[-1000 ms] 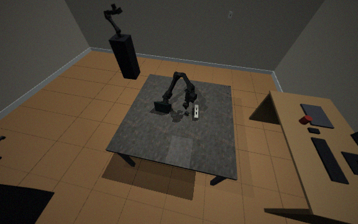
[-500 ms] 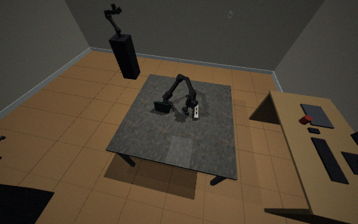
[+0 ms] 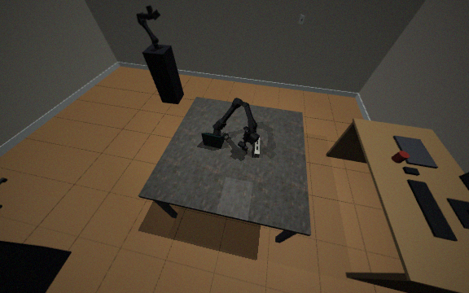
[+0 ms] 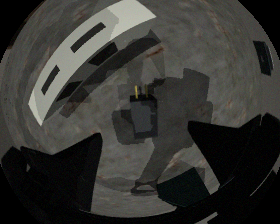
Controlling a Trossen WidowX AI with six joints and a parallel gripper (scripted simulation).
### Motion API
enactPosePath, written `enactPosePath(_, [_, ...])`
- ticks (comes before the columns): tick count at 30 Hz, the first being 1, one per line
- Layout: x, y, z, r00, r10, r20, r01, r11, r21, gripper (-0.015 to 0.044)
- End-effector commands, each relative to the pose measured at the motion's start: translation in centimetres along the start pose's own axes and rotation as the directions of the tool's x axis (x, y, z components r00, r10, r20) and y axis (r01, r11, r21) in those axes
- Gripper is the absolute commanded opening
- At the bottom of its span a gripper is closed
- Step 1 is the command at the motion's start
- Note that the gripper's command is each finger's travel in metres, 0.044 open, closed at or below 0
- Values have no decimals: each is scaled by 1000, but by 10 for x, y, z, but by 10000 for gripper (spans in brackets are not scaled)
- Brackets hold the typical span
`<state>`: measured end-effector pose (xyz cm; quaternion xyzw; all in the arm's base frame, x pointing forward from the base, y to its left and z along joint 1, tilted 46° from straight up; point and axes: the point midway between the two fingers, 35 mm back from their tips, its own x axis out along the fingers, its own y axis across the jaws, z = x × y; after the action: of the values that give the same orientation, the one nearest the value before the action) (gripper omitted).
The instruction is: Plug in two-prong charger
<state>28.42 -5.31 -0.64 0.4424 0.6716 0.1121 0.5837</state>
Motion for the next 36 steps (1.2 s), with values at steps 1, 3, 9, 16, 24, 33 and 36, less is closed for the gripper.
enactPosePath(1, [8,-2,-1,1000,5,-9,-5,1000,11,440])
enactPosePath(3, [9,-2,-1,1000,5,-9,-5,1000,11,440])
enactPosePath(9, [17,-2,0,1000,5,-9,-4,1000,11,440])
enactPosePath(16, [29,-2,1,1000,5,-9,-4,1000,11,440])
enactPosePath(24, [42,-2,2,1000,5,-9,-5,1000,11,440])
enactPosePath(33, [56,-1,1,1000,7,-10,-7,1000,11,440])
enactPosePath(36, [57,-1,1,1000,7,-10,-7,1000,11,440])
